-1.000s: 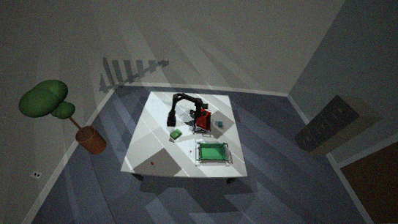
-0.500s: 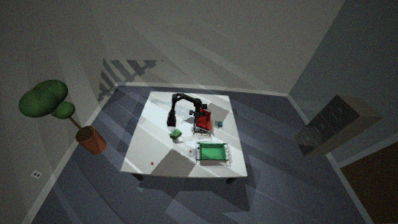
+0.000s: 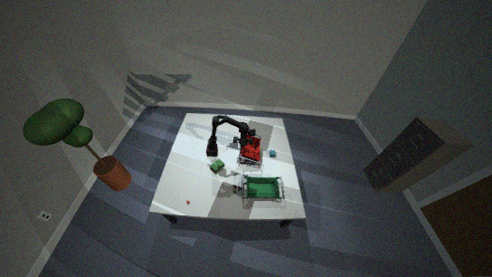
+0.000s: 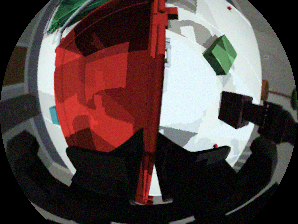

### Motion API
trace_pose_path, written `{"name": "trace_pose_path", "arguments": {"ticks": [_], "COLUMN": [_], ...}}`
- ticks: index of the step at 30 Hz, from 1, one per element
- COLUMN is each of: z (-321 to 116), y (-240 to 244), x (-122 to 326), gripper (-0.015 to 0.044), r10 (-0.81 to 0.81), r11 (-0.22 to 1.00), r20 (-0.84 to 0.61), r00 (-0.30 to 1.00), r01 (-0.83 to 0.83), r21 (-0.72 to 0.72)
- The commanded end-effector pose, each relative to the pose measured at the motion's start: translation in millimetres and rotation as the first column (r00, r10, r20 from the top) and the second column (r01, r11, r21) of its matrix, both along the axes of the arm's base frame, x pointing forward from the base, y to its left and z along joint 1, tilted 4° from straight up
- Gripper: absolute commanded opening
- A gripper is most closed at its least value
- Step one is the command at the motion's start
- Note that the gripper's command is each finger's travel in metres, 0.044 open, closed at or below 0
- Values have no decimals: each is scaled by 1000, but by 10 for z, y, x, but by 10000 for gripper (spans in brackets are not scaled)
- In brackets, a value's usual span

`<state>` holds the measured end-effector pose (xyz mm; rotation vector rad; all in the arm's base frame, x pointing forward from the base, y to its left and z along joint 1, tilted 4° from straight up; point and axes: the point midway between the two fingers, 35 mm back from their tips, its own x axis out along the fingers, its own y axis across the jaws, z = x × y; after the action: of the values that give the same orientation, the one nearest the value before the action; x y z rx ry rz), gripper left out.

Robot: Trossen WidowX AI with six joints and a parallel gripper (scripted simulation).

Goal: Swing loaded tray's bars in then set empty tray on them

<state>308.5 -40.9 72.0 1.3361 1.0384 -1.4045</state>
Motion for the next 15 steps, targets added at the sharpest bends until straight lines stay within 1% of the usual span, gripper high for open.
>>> {"name": "trace_pose_path", "arguments": {"ticks": [1,15], "z": [-44,-121], "y": [9,14], "x": [-39,-78], "gripper": [0,0], "r10": [-1,-1], "r11": [1000,1000], "r20": [-11,-12], "r00": [1000,1000], "r01": [1,1], "r21": [3,3]}}
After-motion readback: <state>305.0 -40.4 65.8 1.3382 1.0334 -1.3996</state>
